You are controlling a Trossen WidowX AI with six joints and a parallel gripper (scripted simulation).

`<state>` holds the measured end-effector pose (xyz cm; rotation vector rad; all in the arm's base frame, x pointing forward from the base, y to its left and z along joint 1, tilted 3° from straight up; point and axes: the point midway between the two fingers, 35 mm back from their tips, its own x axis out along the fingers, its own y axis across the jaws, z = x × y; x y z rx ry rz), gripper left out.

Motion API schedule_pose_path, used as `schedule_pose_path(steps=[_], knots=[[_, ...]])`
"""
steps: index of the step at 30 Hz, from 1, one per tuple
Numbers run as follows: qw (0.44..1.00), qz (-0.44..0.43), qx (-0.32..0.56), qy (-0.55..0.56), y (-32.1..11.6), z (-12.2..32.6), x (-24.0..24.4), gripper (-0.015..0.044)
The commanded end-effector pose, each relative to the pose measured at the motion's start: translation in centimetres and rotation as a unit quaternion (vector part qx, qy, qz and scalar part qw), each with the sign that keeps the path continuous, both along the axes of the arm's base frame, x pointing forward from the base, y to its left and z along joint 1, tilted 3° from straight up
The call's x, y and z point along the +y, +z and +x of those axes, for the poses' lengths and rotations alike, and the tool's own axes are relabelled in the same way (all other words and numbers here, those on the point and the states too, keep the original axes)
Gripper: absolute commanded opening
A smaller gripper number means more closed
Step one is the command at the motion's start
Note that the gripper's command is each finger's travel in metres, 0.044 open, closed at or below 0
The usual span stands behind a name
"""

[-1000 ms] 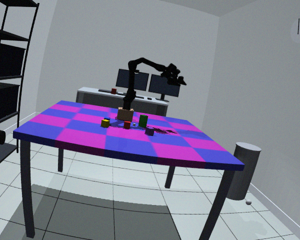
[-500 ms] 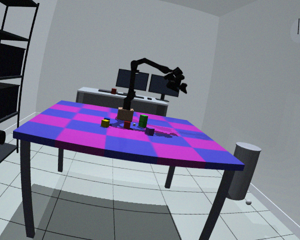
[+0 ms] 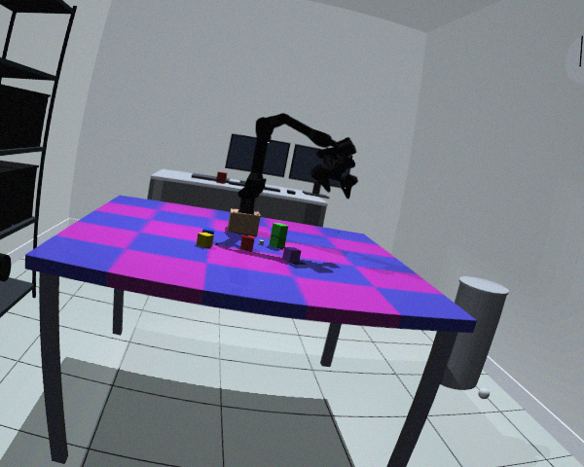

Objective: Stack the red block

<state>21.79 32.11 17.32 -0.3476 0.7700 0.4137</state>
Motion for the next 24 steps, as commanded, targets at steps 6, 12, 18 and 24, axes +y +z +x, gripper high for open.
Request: schedule_pose_path(steps=[6,12,18,24], knots=[[0.996,-0.055,0.062,-0.046,-2.8,4.6,-5.1,0.0440],[0.987,-0.081,0.112,-0.081,-4.5,7.0,-9.2,0.0440],[0.975,-0.096,0.166,-0.114,-6.1,8.7,-13.6,0.0440],[0.959,-0.099,0.222,-0.147,-7.6,9.6,-18.0,0.0440]])
